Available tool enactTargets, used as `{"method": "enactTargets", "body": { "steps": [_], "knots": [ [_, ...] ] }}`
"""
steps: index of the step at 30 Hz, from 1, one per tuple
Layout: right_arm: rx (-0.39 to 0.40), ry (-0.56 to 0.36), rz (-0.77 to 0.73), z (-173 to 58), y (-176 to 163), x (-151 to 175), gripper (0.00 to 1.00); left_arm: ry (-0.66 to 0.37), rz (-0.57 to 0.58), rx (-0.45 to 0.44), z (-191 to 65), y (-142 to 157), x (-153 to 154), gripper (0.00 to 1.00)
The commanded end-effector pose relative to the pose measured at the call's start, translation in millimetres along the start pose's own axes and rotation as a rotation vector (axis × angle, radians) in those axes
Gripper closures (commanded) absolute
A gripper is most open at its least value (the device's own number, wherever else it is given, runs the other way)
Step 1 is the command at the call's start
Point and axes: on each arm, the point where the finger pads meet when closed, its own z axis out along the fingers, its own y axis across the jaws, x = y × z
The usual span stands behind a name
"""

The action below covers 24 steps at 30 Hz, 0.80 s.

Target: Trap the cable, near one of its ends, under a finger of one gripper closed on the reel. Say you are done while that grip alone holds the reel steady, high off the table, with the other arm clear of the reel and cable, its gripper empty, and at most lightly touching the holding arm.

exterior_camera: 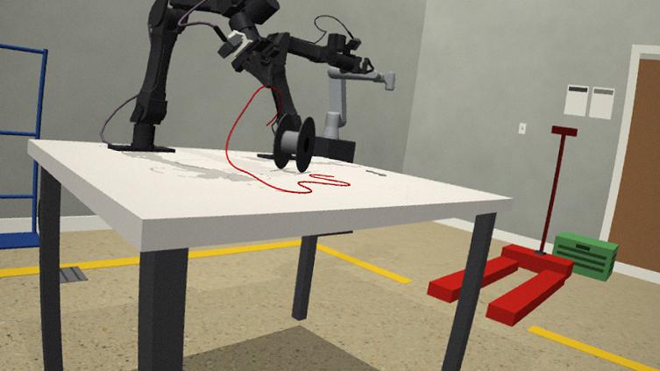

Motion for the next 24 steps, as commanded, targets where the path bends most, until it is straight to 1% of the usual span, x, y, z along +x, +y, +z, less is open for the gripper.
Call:
{"method": "enactTargets", "body": {
  "steps": [1, 5, 6, 7, 9, 12, 20, 24],
  "knots": [
    [-0.054, -0.013, 0.000, -15, 9, 2, 1.00, 0.024, 0.007, -0.007, 3, 0, 9, 0.00],
    [-0.050, -0.017, 0.004, -15, 7, 2, 1.00, 0.024, 0.007, -0.007, 3, 0, 9, 0.00],
    [-0.057, -0.019, 0.008, -16, 11, 3, 1.00, 0.024, 0.007, -0.007, 3, 0, 9, 0.00],
    [-0.055, -0.022, 0.012, -18, 9, 2, 1.00, 0.024, 0.007, -0.007, 3, 0, 9, 0.00],
    [-0.026, -0.033, 0.021, -12, -2, 1, 1.00, 0.024, 0.007, -0.007, 3, 0, 9, 0.00],
    [-0.022, -0.051, 0.041, -14, -4, -1, 1.00, 0.024, 0.007, -0.007, 3, 0, 9, 0.00],
    [-0.019, -0.096, 0.095, -19, -8, -4, 1.00, 0.024, 0.007, -0.007, 3, 0, 9, 0.00],
    [-0.024, -0.102, 0.104, -21, -8, -4, 1.00, 0.024, 0.007, -0.007, 3, 0, 9, 0.00]
  ]
}}
